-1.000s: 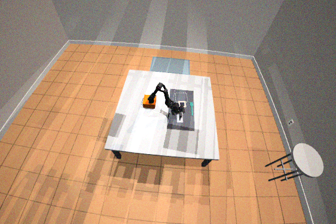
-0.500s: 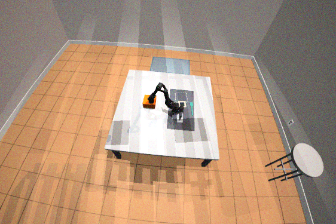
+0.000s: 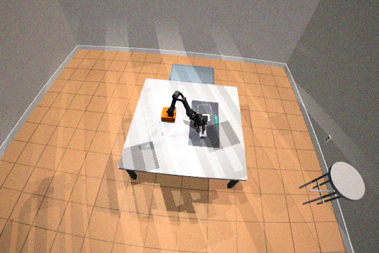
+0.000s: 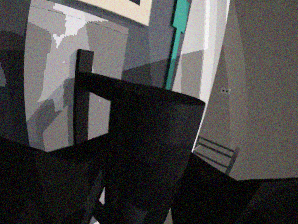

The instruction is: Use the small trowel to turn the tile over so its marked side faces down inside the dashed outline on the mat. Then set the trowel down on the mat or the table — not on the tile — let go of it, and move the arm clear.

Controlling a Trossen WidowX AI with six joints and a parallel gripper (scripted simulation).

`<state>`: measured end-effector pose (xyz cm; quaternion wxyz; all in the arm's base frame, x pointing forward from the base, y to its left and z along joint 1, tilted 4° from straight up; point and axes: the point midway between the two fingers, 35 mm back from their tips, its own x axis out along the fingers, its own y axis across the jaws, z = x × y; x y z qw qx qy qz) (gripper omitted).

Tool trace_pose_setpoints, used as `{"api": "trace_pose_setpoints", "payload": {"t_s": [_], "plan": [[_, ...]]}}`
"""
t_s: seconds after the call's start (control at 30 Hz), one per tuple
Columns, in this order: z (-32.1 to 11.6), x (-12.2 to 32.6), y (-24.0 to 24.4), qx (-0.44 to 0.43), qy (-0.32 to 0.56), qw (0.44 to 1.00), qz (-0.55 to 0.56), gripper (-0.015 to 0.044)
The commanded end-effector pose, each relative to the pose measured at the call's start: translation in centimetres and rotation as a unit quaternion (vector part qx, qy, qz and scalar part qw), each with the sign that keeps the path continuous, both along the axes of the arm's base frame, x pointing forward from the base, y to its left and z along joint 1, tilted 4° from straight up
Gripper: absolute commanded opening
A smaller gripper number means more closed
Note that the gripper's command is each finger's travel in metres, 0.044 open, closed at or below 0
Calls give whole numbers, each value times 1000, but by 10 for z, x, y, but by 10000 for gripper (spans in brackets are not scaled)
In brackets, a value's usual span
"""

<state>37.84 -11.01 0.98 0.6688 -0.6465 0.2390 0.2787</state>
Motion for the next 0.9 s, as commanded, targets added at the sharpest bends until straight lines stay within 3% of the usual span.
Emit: {"api": "trace_pose_setpoints", "payload": {"t_s": [0.0,0.23,0.53,0.87], "plan": [[19,3,-2,-5,-11,1000,1,0],[19,6,0,-9,-11,1000,3,0],[8,45,20,-54,-17,998,25,0],[1,46,21,-55,-17,998,25,0]]}}
